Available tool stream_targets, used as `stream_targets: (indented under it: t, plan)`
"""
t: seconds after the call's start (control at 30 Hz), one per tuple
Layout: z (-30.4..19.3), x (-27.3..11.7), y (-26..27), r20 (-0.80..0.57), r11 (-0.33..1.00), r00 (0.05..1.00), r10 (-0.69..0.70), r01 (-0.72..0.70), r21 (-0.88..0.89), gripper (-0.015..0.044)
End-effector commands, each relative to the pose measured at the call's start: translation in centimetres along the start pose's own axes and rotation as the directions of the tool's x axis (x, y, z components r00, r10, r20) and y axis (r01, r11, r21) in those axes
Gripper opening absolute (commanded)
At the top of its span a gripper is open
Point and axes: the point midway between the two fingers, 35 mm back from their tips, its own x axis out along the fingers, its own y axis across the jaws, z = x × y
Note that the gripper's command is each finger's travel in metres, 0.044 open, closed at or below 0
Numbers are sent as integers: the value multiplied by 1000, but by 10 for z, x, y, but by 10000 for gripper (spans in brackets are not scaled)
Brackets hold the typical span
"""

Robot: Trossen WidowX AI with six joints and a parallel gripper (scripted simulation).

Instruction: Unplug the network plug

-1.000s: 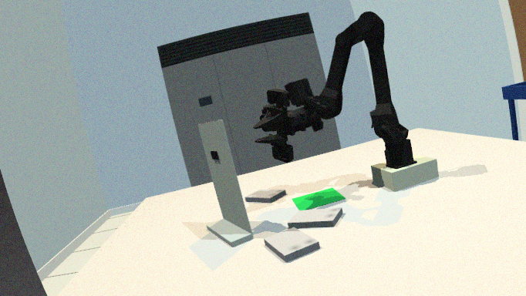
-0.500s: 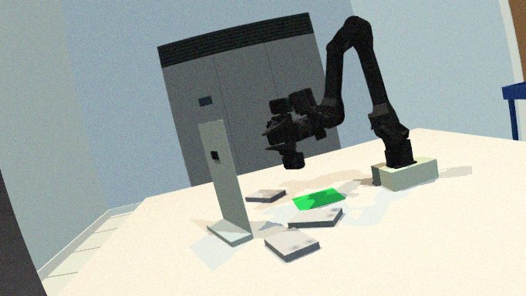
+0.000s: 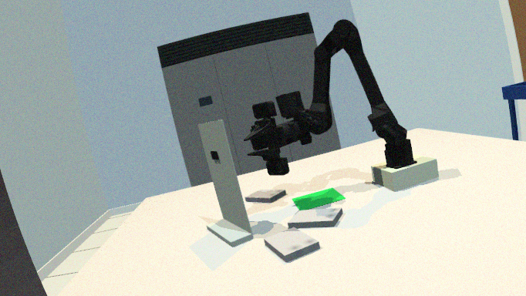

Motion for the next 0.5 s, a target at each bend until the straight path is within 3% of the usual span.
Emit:
stream_targets:
  t: [0.0, 0.47]
  plan:
    - [3, 6, -1, 0, 1000, 1000, 0, 0, 4, 156]
    - [9, 26, 0, -1, 1000, 1000, 0, 0, 9, 156]
